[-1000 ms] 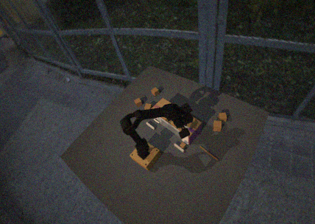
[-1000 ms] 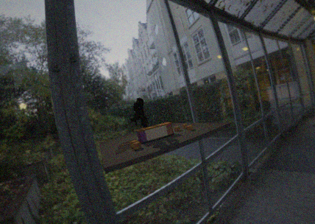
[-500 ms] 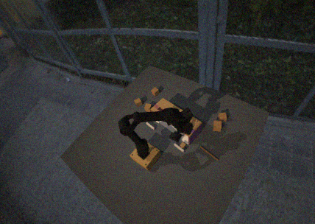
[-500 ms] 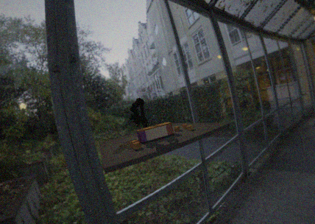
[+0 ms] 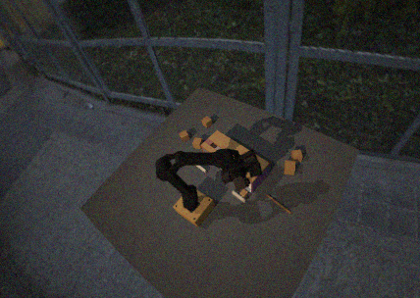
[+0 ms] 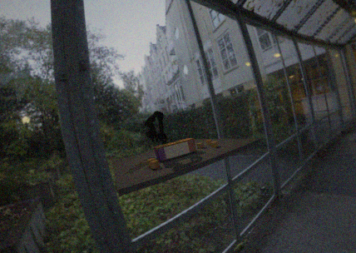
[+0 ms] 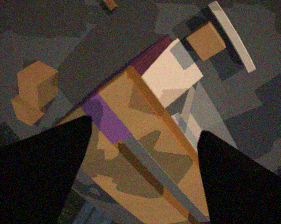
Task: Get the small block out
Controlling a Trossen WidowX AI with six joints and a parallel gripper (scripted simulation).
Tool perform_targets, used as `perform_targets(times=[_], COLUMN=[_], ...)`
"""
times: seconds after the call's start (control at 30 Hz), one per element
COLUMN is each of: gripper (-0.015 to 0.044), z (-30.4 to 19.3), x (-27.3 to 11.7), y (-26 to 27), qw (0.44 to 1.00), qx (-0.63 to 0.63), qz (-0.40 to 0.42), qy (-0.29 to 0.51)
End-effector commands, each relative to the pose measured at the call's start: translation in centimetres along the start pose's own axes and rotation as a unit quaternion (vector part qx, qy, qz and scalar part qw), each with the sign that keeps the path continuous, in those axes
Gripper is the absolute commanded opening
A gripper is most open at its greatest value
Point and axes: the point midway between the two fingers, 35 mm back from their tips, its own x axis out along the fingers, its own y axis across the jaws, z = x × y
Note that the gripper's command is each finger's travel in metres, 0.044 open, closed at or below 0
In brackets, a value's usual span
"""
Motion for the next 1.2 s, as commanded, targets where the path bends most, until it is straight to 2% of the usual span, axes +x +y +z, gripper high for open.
perform_targets(times=[0.0,0.6,0.83,1.17], gripper=[0.0285,0.0285,0.0285,0.0285], z=[1.2,1.3,3.3,3.4], x=[0.2,0.4,8.7,9.5], y=[-1.1,-1.1,-3.9,-4.1], qw=[0.921,0.921,0.921,0.921], qx=[0.388,0.388,0.388,0.388], qz=[-0.013,-0.013,-0.013,-0.013], qy=[0.036,0.036,0.036,0.036])
